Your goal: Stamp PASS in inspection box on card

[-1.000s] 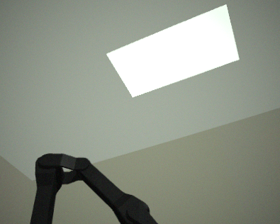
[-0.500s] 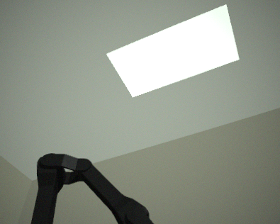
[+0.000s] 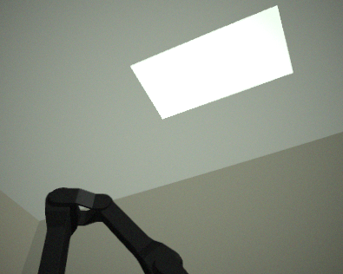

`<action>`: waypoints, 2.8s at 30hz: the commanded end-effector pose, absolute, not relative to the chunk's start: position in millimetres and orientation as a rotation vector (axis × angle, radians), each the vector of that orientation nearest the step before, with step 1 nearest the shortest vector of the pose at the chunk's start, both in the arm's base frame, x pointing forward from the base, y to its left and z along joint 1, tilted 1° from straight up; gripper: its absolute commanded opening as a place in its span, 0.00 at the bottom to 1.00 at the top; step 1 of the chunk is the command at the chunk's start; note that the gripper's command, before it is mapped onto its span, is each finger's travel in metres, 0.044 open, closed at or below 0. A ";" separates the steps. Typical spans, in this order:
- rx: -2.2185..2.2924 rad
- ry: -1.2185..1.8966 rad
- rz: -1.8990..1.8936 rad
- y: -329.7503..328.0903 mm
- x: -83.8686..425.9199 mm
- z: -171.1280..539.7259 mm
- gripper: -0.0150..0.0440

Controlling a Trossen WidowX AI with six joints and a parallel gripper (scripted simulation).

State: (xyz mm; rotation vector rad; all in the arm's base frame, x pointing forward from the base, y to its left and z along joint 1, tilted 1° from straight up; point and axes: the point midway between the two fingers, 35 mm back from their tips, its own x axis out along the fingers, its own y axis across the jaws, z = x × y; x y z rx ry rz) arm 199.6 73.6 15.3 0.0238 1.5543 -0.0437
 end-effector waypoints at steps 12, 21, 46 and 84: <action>0.023 1.554 -0.044 74.0 200.5 21.8 0.25; 0.023 1.554 -0.045 74.3 200.9 26.0 0.25; 0.022 1.554 -0.045 74.9 201.7 37.8 0.25; 0.022 1.554 -0.046 75.4 201.6 56.1 0.25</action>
